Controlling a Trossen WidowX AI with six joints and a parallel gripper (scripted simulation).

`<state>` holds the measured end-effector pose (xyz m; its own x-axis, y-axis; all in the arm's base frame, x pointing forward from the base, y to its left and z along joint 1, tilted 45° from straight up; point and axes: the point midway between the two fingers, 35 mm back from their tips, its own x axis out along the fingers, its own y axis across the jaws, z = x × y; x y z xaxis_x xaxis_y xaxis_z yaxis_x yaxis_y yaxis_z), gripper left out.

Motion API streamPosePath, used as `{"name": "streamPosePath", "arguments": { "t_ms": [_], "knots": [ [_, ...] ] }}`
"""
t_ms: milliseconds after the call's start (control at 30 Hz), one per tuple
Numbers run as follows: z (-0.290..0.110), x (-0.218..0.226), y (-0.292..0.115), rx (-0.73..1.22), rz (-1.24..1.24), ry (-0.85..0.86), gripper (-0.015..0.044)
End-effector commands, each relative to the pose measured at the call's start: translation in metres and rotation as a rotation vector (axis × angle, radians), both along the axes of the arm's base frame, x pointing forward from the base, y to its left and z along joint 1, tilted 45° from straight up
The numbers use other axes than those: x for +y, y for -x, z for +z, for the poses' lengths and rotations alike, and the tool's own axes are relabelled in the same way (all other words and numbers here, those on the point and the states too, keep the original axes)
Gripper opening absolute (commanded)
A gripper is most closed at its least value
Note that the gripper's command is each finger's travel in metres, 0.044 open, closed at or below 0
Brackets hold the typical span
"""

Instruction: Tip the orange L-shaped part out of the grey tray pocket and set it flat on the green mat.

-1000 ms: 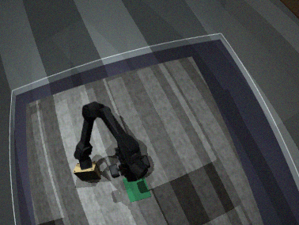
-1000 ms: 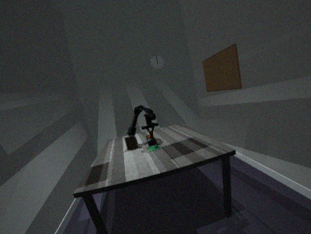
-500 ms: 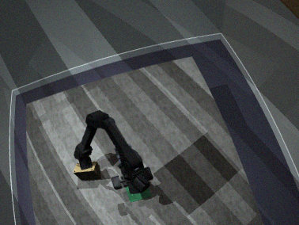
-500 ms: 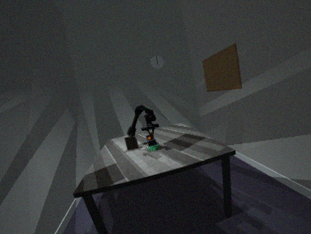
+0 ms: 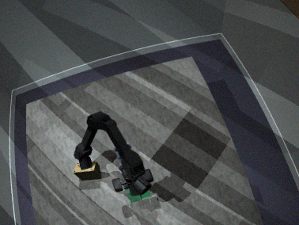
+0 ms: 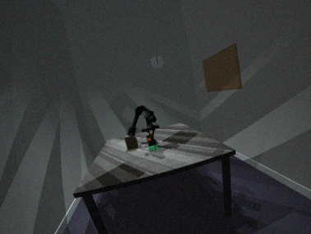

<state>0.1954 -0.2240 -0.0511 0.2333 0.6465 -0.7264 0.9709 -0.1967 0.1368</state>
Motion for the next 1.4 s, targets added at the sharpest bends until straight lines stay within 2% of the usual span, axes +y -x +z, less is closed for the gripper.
{"name": "streamPosePath", "arguments": {
  "t_ms": [0,1367],
  "knots": [
    [-0.006,0.008,-0.002,0.004,-0.001,-0.012,0.0000],
    [-0.051,0.049,-0.016,0.002,-0.001,-0.014,0.0000]
  ]
}}
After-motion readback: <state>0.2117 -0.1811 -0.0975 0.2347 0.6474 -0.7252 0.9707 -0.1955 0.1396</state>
